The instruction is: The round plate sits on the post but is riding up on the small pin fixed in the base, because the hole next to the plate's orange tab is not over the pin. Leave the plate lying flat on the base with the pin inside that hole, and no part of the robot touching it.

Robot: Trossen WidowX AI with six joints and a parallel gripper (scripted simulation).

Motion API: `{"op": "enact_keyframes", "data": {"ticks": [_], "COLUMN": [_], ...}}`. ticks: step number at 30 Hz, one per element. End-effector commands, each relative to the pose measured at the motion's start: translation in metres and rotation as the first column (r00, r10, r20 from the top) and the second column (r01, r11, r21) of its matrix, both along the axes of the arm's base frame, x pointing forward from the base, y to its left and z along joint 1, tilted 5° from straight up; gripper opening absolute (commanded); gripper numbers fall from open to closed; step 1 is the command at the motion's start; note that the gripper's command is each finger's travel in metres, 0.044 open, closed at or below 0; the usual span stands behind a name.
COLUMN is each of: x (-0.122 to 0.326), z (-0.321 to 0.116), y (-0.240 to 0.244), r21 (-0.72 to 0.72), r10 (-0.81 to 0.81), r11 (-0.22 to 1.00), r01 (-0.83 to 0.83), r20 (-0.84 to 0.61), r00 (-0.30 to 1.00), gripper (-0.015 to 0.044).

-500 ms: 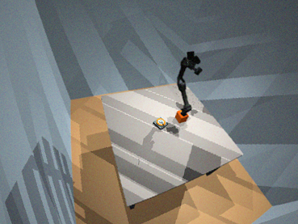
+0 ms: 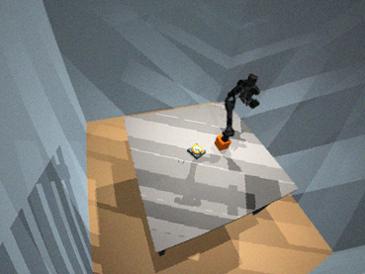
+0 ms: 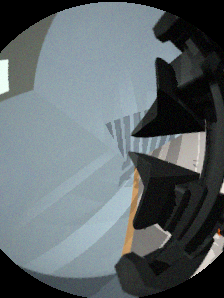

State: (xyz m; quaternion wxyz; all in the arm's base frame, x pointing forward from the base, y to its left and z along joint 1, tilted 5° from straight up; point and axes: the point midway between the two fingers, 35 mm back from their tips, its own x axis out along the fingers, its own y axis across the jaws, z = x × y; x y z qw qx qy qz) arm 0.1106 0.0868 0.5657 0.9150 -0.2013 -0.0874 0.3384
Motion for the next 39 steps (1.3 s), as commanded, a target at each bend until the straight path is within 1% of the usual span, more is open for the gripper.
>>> {"op": "enact_keyframes", "data": {"ticks": [1, 3, 5, 9, 11, 14, 17, 19, 21, 25, 27, 29, 33, 35, 39], "x": [0.031, 0.039, 0.062, 0.098, 0.106, 0.138, 0.161, 0.168, 0.182, 0.196, 0.198, 0.2, 0.192, 0.189, 0.162], "z": [-0.042, -0.052, -0.081, -0.128, -0.139, -0.185, -0.223, -0.237, -0.273, -0.325, -0.34, -0.376, -0.428, -0.44, -0.496], "y": [0.049, 0.056, 0.072, 0.084, 0.085, 0.08, 0.069, 0.065, 0.051, 0.025, 0.017, -0.003, -0.034, -0.041, -0.074], "r21": [-0.118, -0.14, -0.2, -0.278, -0.292, -0.345, -0.38, -0.396, -0.431, -0.477, -0.487, -0.51, -0.538, -0.544, -0.569], "r10": [-0.086, -0.107, -0.167, -0.261, -0.284, -0.377, -0.445, -0.467, -0.52, -0.582, -0.594, -0.616, -0.62, -0.616, -0.555], "r11": [0.99, 0.986, 0.971, 0.944, 0.937, 0.907, 0.882, 0.873, 0.848, 0.813, 0.804, 0.783, 0.752, 0.745, 0.708], "r01": [0.074, 0.089, 0.128, 0.18, 0.193, 0.242, 0.277, 0.286, 0.307, 0.334, 0.341, 0.357, 0.381, 0.387, 0.418], "r20": [-0.102, -0.124, -0.188, -0.288, -0.311, -0.407, -0.482, -0.506, -0.566, -0.646, -0.668, -0.716, -0.773, -0.783, -0.815], "r00": [0.991, 0.987, 0.968, 0.921, 0.907, 0.832, 0.755, 0.725, 0.64, 0.495, 0.449, 0.328, 0.132, 0.084, -0.169], "gripper": [0.0, 0.0, 0.0, 0.0, 0.0, 0.0, 0.0, 0.0, 0.0, 0.0, 0.0, 0.0, 0.0, 0.0, 0.0]}}
